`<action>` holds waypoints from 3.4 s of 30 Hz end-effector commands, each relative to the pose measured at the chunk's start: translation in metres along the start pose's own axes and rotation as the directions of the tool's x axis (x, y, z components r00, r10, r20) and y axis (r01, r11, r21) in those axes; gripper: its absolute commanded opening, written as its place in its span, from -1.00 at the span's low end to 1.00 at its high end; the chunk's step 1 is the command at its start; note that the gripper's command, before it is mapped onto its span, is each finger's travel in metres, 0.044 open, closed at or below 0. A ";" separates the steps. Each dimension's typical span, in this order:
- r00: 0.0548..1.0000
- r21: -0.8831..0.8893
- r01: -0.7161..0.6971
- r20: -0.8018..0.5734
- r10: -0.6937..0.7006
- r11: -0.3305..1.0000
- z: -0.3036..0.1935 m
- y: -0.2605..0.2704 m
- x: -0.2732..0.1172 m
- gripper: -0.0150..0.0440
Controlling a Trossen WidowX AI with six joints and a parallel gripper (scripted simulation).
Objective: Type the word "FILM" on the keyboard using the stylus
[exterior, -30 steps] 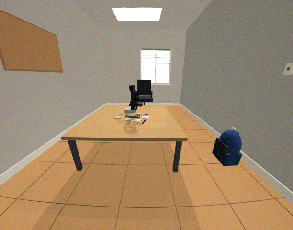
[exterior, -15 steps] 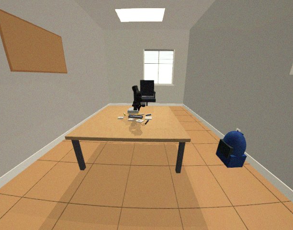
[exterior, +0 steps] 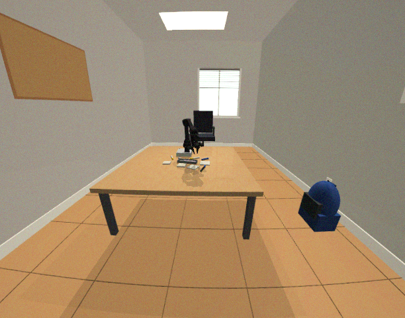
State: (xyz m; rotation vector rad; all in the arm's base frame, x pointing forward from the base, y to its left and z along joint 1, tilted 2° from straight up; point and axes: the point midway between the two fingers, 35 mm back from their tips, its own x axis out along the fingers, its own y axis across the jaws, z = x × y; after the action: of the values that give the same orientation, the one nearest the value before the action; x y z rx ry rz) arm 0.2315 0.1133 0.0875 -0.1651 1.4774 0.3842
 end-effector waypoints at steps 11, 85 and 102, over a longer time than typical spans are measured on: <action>0.925 -0.993 -0.078 -0.103 0.367 -0.084 -0.024 0.114 0.038 0.02; 0.918 -0.985 -0.052 -0.112 0.382 -0.165 -0.025 0.116 0.074 0.02; 0.918 -0.985 -0.052 -0.112 0.381 -0.165 -0.025 0.115 0.084 0.02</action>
State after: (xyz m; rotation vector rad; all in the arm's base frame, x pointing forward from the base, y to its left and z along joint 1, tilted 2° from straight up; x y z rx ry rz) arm 0.1729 0.2244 0.0194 -1.1168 0.5689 1.8210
